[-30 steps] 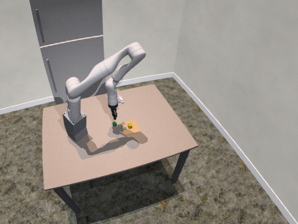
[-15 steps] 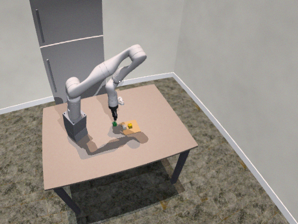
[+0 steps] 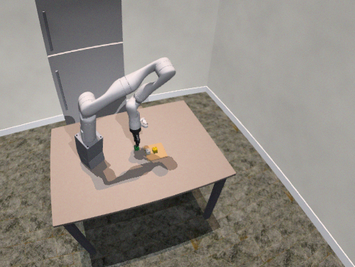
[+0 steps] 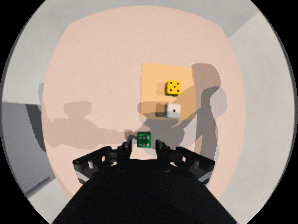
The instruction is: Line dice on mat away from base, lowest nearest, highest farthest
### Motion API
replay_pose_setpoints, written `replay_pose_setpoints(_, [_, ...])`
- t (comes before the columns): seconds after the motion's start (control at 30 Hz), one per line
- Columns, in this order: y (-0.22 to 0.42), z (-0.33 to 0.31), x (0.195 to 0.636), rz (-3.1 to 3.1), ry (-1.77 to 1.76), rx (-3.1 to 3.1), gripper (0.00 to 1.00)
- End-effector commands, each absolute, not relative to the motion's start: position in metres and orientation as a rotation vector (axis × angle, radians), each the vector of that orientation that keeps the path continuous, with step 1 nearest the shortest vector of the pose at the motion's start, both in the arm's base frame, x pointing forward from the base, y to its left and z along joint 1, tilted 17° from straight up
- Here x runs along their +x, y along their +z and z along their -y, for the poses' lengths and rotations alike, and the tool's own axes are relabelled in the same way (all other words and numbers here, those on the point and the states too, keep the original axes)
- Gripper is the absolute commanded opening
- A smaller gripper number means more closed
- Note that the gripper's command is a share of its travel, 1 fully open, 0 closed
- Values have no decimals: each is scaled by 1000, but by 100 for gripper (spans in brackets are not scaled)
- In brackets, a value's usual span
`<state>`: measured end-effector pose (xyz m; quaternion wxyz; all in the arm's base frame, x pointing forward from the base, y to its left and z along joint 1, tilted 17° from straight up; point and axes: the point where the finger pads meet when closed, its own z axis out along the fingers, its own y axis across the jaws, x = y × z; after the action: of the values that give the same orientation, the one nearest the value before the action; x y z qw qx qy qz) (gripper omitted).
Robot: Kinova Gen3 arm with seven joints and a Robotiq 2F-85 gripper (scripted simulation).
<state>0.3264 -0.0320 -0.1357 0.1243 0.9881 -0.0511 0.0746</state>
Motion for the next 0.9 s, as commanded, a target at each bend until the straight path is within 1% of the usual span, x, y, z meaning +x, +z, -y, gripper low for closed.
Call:
replay_pose_setpoints(0.0, [-141, 34, 324, 152, 209, 2880, 46])
replay_pose_setpoints(0.87, [-152, 36, 326, 152, 209, 2880, 46])
